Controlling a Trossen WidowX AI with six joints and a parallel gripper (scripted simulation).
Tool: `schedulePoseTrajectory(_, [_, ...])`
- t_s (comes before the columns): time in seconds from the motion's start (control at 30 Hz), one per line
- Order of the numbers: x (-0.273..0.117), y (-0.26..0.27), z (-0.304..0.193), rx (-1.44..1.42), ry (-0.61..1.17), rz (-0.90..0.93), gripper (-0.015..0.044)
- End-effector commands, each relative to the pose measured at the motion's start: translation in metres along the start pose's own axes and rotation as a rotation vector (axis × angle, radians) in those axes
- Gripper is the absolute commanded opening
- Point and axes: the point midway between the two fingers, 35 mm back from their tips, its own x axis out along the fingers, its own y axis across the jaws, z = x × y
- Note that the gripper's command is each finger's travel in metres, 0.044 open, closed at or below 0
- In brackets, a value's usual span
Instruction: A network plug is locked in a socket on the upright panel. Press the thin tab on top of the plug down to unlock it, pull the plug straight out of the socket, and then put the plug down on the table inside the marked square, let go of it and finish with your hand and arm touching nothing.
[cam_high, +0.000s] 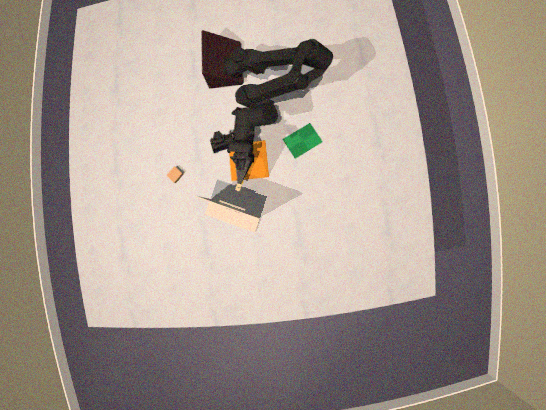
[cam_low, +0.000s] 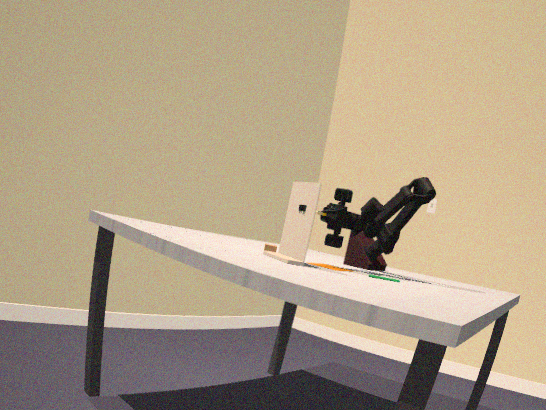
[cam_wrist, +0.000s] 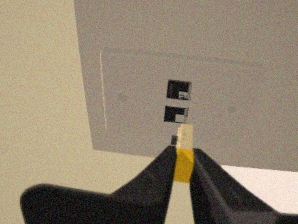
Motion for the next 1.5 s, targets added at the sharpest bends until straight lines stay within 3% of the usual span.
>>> schedulePoseTrajectory(0.0, [-0.003,0.000,0.000,0.003,-0.005,0.002,0.0000])
schedulePoseTrajectory(0.73, [-0.011,0.000,-0.005,-0.001,0.001,0.001,0.0000])
schedulePoseTrajectory(1.47, [-0.024,0.043,-0.004,-0.001,-0.004,0.001,0.0000])
